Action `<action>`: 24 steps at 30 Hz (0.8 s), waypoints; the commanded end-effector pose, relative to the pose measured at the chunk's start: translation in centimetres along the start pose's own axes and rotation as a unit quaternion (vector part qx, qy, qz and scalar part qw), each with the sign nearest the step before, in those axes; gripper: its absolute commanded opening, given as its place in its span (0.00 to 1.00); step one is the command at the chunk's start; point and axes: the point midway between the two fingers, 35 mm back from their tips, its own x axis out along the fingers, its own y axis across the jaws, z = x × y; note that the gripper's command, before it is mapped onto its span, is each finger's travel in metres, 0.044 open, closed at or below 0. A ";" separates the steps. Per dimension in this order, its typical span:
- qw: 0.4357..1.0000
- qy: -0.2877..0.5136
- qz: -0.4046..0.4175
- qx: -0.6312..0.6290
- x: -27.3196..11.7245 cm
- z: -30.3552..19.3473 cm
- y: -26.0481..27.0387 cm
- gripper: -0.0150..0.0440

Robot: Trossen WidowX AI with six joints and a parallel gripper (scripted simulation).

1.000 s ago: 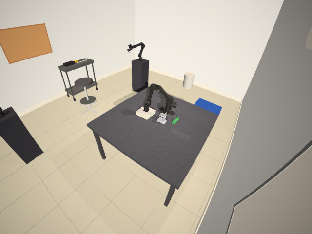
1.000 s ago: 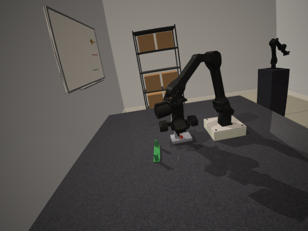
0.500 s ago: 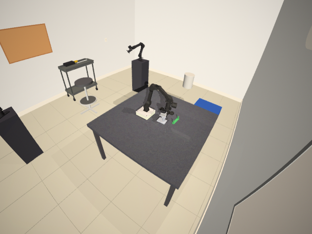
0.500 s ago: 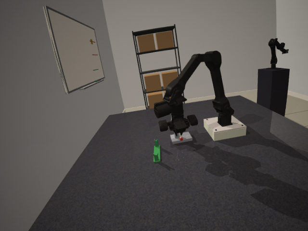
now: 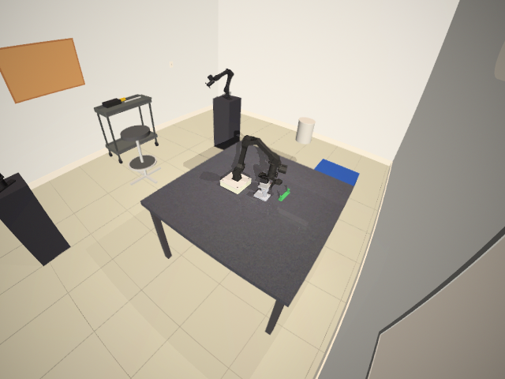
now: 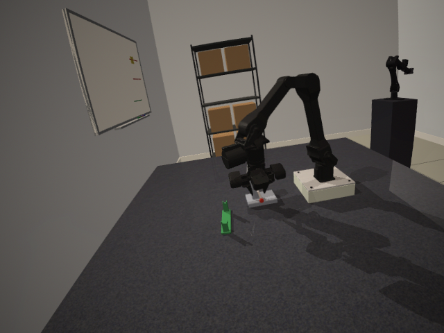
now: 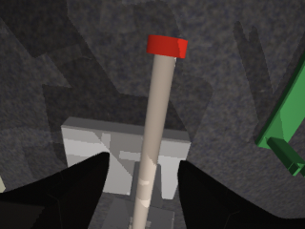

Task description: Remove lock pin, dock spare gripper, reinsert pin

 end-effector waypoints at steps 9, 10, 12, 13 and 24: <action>1.000 0.001 -0.001 -0.002 -2.8 1.2 0.0 0.59; 1.000 0.001 -0.001 -0.003 -3.0 1.3 0.0 0.59; 1.000 0.001 -0.001 -0.003 -3.5 1.5 -0.1 0.59; 1.000 0.001 -0.001 -0.004 -3.7 1.6 -0.1 0.59; 1.000 0.003 -0.003 -0.007 -6.3 2.7 -0.2 0.59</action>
